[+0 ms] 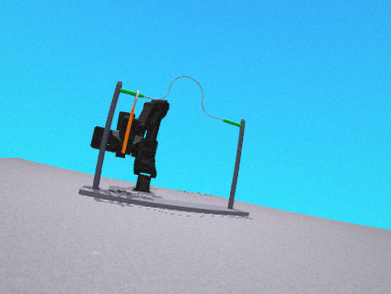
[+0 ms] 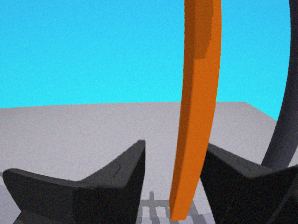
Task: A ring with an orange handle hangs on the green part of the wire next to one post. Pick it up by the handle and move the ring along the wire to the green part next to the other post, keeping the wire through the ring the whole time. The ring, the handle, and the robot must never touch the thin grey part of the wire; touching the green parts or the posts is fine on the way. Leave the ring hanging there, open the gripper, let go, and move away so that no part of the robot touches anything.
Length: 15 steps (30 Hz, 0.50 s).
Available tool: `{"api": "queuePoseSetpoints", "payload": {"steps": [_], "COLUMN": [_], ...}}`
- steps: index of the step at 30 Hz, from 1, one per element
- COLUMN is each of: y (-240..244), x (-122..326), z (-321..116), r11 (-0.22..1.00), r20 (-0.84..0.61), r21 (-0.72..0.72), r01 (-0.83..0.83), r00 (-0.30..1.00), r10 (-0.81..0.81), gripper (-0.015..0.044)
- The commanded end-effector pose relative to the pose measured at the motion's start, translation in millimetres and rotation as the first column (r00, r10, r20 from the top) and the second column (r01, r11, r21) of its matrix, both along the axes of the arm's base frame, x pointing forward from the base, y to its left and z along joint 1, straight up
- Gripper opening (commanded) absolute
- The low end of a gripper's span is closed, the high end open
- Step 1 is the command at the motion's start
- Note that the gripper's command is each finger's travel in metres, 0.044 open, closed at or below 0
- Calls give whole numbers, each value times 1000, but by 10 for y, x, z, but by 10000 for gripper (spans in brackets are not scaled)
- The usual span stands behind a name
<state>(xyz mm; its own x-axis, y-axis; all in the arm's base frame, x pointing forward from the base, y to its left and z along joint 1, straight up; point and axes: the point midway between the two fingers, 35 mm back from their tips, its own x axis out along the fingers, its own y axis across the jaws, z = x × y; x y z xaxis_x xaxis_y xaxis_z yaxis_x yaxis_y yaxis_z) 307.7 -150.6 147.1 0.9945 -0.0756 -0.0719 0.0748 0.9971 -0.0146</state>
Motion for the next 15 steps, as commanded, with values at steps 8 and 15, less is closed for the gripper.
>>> {"api": "queuePoseSetpoints", "payload": {"steps": [8, 15], "y": [-9, 0], "x": [4, 3], "z": [3, -1], "r11": [1000, 1000], "r20": [2, 0], "r21": [2, 0], "r01": [6, 0], "r00": [1000, 1000], "r10": [-6, 0], "gripper": [160, 29]}}
